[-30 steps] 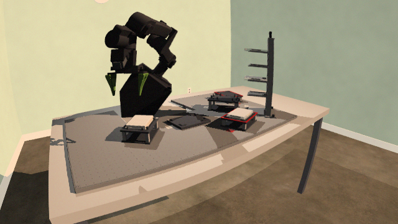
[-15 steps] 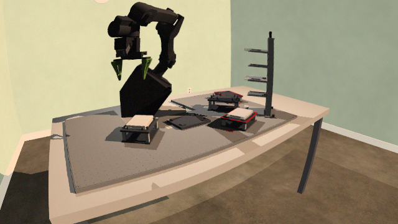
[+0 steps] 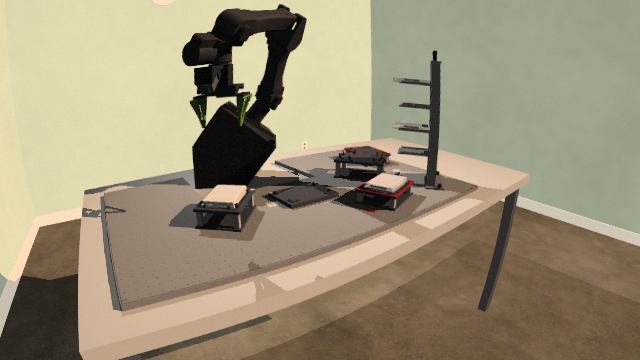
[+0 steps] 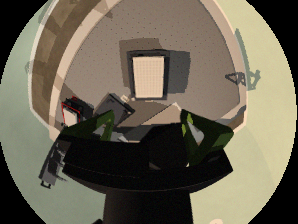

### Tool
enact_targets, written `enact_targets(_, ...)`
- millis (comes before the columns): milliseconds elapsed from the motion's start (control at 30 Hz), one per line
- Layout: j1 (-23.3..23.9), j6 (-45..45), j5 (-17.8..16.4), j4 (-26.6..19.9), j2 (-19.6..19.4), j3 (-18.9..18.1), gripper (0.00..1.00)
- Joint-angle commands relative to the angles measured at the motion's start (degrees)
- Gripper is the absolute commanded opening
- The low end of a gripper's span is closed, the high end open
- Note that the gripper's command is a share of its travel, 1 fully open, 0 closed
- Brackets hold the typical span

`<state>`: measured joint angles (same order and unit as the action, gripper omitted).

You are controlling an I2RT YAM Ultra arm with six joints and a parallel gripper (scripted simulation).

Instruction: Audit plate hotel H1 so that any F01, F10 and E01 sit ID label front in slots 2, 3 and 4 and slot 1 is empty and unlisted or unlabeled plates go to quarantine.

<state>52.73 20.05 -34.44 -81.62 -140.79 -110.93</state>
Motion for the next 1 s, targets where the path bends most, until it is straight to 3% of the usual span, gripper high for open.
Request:
enact_targets(0, 2.05, 0.95, 0.15, 3.54, 4.08, 3.74, 1.0)
enact_targets(67, 2.3, 1.24, 0.38, 4.44, 5.6, 6.33, 1.0)
enact_targets(333, 2.31, 1.11, 0.23, 4.34, 5.65, 4.25, 1.0)
enact_targets(367, 2.08, 0.31, -0.05, 4.96, 5.45, 6.58, 1.0)
enact_targets(467, 1.4, 0.06, -0.3, 5.69, 5.46, 7.17, 1.0)
enact_targets(700, -0.95, -2.1, -0.94, 11.68, 5.84, 12.31, 1.0)
enact_targets(967, -3.25, -4.58, -1.55, 17.91, 3.42, 16.77, 1.0)
